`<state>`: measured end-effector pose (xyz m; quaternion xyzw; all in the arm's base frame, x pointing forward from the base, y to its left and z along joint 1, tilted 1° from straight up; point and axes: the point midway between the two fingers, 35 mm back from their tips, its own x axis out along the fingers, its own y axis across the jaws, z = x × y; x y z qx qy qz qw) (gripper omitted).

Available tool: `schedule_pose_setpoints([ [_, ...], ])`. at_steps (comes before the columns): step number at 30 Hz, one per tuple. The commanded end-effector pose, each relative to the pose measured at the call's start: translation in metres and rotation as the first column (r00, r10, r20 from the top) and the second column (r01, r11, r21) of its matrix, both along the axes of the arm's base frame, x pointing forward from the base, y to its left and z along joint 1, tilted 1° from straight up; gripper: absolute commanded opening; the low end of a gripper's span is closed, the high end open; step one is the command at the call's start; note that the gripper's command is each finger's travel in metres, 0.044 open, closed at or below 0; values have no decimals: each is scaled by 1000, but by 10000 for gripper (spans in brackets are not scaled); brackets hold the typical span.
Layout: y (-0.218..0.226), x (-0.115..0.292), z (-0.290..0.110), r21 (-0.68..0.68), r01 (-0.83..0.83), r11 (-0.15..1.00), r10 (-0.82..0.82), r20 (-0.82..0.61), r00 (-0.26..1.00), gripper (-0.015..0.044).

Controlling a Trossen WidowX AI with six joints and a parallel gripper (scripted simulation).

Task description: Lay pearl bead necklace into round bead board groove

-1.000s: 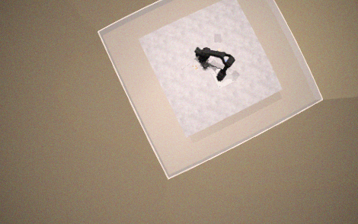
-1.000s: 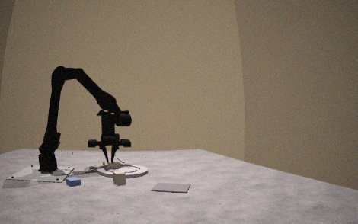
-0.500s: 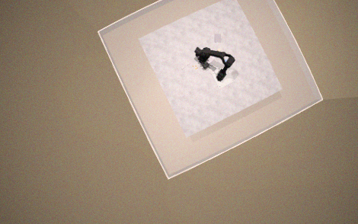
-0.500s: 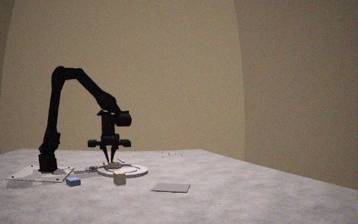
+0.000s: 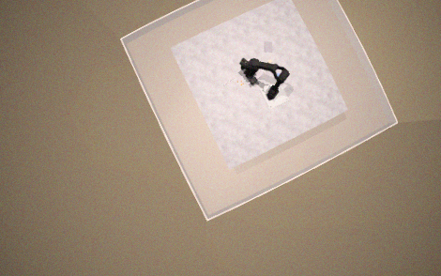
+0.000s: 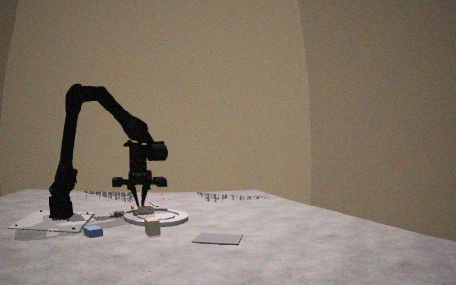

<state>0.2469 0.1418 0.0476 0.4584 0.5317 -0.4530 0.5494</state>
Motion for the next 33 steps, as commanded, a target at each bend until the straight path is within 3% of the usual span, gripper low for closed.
schedule_pose_setpoints([
  [1,0,0,6,2,3,1000,-3,-4,1000,0],
  [8,-4,2,6,2,4,1000,-4,-4,1000,0],
  [33,-83,27,8,-6,4,1000,-4,-1,1000,0],
])
